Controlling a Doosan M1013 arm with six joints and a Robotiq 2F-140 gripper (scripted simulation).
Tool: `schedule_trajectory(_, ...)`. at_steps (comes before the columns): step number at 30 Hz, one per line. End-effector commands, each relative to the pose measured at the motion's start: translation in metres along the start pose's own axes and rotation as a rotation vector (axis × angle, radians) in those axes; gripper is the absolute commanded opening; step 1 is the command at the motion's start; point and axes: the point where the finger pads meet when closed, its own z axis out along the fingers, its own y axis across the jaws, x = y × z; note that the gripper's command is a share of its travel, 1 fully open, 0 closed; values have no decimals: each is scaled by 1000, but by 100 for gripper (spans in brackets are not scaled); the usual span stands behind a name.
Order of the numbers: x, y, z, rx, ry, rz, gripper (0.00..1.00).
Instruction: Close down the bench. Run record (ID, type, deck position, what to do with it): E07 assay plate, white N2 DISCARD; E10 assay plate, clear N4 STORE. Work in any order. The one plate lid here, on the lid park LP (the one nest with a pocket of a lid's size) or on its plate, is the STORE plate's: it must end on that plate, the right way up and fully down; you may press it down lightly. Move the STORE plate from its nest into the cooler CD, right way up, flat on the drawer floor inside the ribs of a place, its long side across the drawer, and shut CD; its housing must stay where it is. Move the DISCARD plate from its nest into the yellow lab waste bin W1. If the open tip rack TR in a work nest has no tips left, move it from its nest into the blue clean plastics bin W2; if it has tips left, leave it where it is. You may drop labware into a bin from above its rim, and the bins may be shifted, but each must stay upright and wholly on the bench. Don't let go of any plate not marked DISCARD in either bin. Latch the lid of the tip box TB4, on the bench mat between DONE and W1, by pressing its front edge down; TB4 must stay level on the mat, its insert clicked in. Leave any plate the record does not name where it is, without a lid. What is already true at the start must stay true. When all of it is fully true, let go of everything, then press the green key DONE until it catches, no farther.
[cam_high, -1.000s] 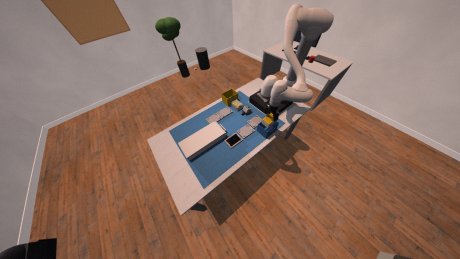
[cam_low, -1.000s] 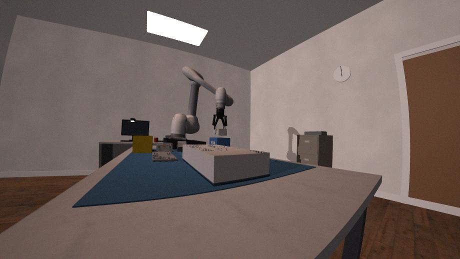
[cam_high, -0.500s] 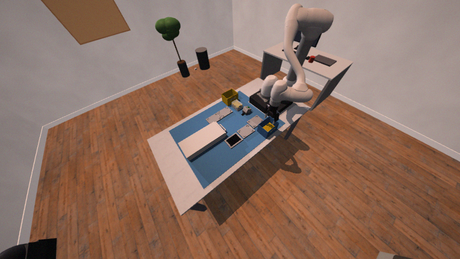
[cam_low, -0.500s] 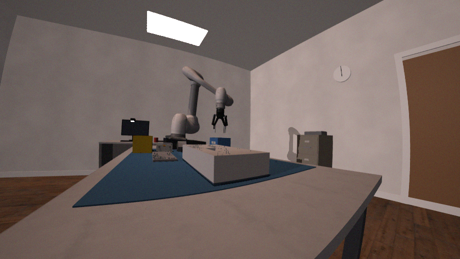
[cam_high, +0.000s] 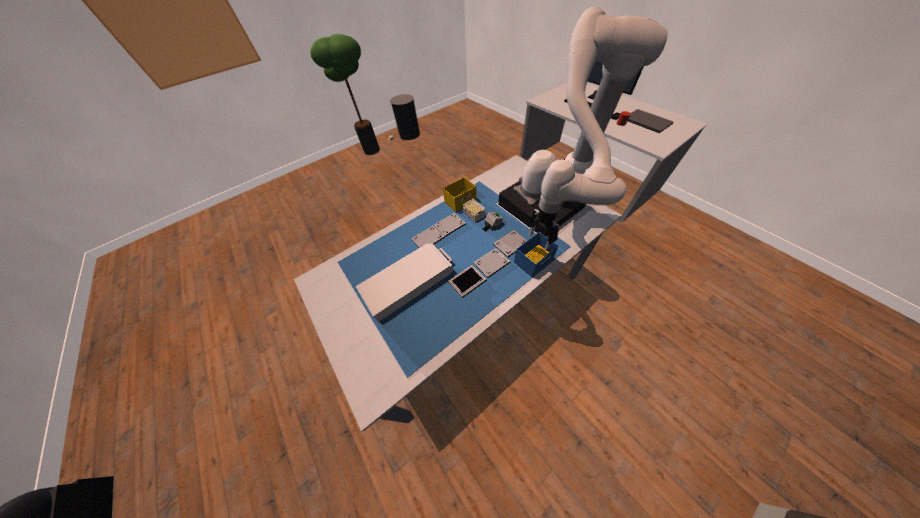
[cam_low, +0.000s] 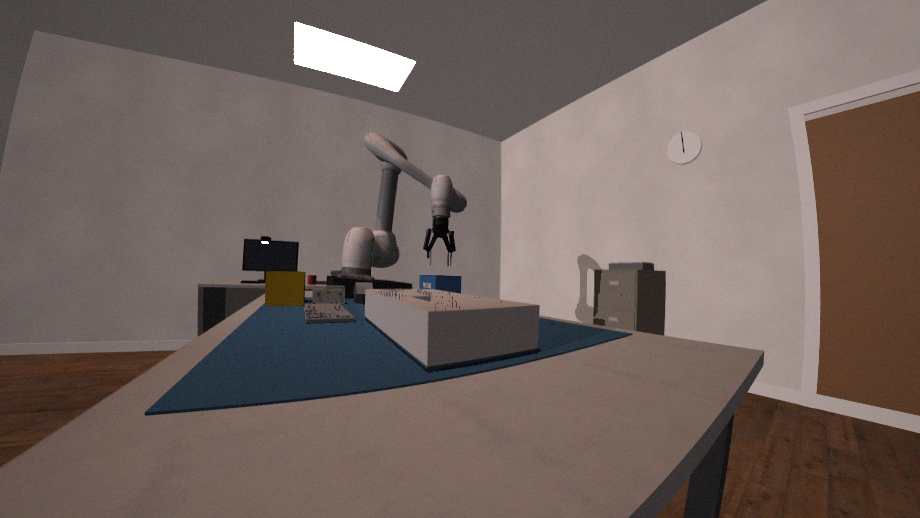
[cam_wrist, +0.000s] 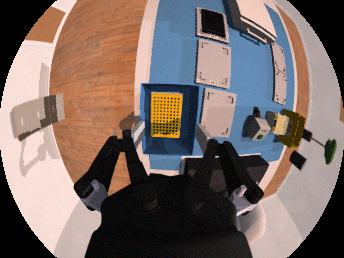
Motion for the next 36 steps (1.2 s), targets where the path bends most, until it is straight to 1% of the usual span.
schedule_trajectory(1,-1,4,0,0,0,10,66)
schedule_trajectory(3,-1,4,0,0,0,10,66)
schedule_trajectory(18,-9,63,-4,0,0,10,59)
schedule_trajectory(20,-9,63,-4,0,0,10,59)
schedule_trajectory(28,-13,95,-6,0,0,10,55)
schedule_trajectory(29,-14,99,-6,0,0,10,0)
schedule_trajectory(35,-17,123,-8,0,0,10,0)
schedule_trajectory(36,-17,123,-8,0,0,10,0)
